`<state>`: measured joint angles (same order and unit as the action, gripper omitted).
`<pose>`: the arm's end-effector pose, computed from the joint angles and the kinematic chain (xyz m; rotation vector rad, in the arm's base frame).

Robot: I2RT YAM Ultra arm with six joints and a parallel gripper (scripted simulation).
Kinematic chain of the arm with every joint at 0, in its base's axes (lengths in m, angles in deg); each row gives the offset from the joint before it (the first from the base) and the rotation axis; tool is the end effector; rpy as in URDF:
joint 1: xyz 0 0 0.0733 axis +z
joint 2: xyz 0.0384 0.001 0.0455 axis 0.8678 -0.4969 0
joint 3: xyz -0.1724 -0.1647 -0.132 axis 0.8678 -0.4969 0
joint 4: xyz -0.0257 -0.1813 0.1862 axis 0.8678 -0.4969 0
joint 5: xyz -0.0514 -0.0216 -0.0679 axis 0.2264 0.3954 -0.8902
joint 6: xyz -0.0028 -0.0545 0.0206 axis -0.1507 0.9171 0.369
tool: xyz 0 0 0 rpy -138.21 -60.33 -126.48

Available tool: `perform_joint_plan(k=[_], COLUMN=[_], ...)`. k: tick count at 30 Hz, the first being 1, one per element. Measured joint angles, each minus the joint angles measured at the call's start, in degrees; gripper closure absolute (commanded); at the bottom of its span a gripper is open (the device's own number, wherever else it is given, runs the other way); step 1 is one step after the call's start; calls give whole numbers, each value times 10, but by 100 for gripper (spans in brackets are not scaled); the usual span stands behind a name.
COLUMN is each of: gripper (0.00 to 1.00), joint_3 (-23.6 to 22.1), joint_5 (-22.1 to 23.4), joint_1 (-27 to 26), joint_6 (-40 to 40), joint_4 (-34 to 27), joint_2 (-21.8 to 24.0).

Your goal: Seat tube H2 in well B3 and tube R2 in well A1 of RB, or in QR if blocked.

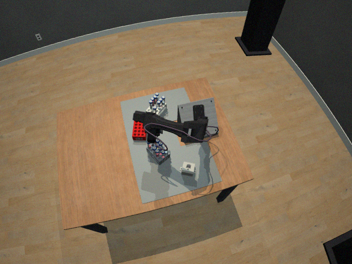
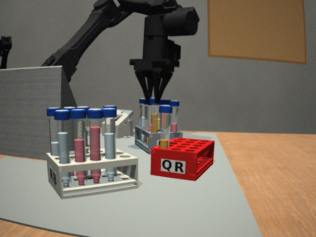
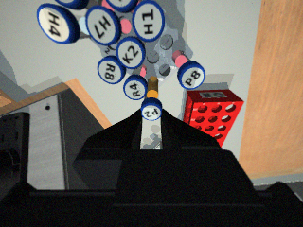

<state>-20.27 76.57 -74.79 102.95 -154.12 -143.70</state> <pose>0.3014 -0.0492 0.1332 -1.6052 2.0386 0.9272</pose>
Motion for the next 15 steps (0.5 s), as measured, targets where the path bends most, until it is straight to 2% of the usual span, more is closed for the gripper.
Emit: perform_joint_plan(k=[15], gripper=[100], joint_3=[-7], joint_5=[2], joint_1=[7], joint_6=[-9], joint_4=[14], joint_2=[0])
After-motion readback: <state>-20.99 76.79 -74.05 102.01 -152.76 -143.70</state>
